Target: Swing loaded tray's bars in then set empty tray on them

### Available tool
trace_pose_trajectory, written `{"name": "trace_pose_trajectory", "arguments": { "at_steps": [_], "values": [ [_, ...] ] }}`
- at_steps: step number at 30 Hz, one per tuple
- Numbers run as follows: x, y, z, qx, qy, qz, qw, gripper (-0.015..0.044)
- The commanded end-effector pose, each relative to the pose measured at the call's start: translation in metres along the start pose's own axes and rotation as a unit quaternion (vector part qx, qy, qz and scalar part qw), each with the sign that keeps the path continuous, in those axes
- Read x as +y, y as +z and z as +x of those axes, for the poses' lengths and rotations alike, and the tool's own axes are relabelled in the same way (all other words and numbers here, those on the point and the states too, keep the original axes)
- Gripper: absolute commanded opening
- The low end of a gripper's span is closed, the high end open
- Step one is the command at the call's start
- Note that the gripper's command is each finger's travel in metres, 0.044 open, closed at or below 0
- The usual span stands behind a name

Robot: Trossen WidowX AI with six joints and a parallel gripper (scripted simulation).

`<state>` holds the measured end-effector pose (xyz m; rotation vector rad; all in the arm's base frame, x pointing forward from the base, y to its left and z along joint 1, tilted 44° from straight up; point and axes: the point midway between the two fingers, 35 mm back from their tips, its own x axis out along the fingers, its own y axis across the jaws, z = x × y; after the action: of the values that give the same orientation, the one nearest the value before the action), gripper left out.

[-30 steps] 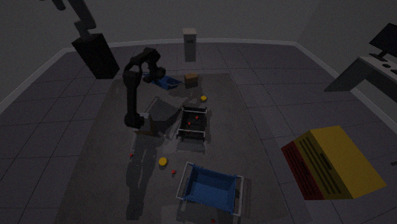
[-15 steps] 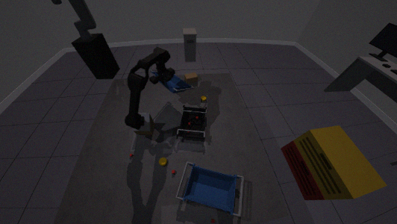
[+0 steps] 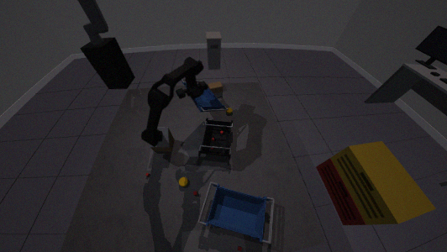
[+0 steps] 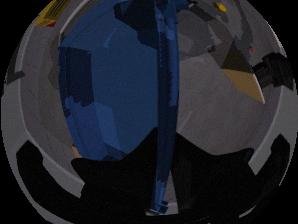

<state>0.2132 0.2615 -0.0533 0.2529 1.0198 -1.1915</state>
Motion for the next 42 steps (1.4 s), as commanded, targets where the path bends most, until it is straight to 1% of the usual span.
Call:
{"name": "trace_pose_trajectory", "arguments": {
  "at_steps": [1,17,33,35,42],
  "values": [
    [0.008,0.027,-0.011,0.004,0.018,0.044,0.999,0.0000],
    [0.016,0.118,-0.005,-0.005,0.016,0.179,0.984,0.0000],
    [0.003,0.207,0.009,-0.025,0.009,0.311,0.950,0.0000],
    [0.001,0.214,0.011,-0.027,0.008,0.322,0.946,0.0000],
    [0.001,0.215,0.011,-0.027,0.008,0.323,0.946,0.0000]
  ]
}}
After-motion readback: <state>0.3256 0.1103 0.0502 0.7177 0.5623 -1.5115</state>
